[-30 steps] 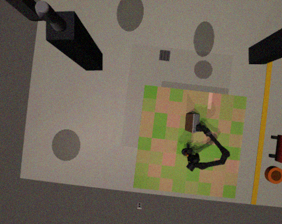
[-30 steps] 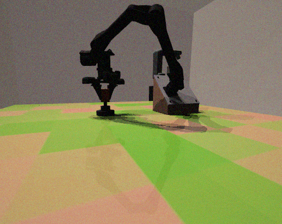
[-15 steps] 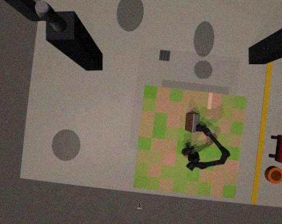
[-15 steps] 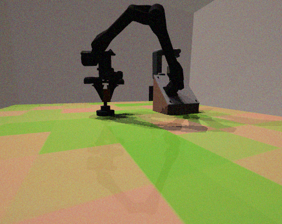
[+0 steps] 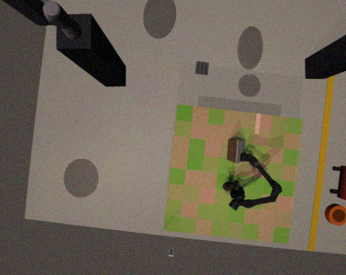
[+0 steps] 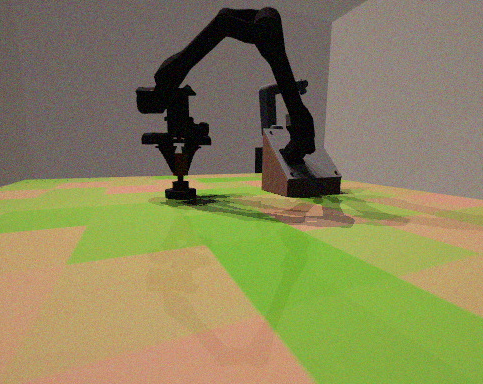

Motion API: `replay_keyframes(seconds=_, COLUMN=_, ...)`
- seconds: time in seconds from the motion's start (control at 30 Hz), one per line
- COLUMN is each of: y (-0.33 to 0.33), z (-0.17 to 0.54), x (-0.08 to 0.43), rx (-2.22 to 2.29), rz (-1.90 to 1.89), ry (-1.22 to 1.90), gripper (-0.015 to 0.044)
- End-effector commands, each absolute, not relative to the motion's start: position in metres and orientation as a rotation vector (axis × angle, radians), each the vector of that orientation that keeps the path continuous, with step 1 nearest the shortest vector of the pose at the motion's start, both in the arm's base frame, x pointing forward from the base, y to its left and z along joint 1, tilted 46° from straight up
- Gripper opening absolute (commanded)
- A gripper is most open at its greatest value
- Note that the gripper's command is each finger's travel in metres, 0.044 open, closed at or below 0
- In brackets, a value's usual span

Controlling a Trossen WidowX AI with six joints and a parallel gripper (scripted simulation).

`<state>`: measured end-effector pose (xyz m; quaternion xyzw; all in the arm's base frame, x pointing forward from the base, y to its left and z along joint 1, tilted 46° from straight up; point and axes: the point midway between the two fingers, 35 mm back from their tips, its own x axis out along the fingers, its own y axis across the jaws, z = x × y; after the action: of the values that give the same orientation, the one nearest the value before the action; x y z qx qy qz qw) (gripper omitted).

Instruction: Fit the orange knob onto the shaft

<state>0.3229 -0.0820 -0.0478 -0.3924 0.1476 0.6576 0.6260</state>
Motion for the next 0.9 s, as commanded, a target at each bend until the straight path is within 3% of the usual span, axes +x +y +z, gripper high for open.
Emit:
replay_keyframes(seconds=0.0, y=-0.0832, z=-0.0491, x=0.3249, rx=-0.901, rz=1.498, ry=0.341, gripper=0.0)
replay_keyframes(seconds=0.87, y=-0.082, z=-0.0485, x=0.3197, rx=-1.065, rz=1.554, ry=0.186, gripper=0.0)
